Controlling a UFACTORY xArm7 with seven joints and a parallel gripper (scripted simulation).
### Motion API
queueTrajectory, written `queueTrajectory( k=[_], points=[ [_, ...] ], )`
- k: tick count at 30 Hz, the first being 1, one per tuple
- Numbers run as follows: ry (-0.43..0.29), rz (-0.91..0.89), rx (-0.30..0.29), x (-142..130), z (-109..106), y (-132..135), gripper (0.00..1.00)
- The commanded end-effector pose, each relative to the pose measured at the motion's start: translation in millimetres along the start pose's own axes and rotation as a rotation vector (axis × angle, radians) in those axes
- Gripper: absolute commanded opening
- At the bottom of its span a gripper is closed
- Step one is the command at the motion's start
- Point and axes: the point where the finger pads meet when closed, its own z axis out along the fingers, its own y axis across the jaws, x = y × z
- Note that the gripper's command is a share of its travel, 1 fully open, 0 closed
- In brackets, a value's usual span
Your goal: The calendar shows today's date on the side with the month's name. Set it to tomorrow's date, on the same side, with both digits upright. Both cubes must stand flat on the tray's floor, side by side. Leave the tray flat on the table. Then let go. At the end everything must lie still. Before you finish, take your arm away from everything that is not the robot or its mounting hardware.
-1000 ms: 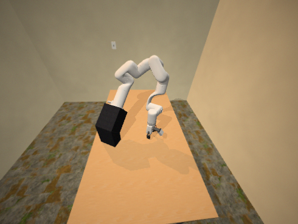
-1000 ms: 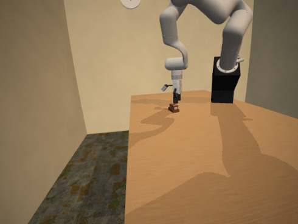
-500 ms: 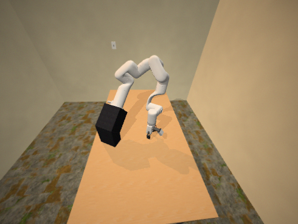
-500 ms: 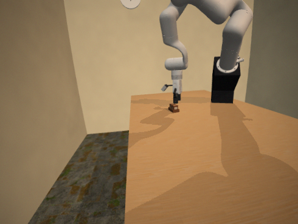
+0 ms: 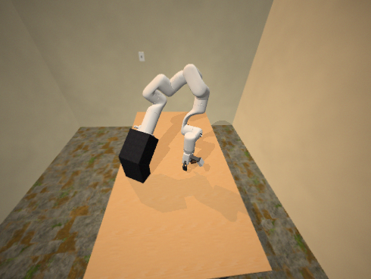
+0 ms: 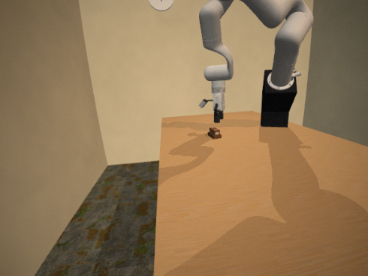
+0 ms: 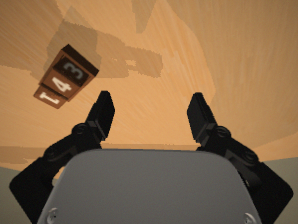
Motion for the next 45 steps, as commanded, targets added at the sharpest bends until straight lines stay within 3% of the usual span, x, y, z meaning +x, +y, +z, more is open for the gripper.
queueTrajectory(
  k=[1,7,29,45],
  points=[
    [0.003,0.001,-0.002,2,-21,1,1.0],
    [0.003,0.001,-0.002,1,-33,1,1.0],
    [0.004,-0.074,0.0,3,-34,-4,1.0],
    [0.013,-0.603,0.01,9,-39,-33,1.0]
  ],
)
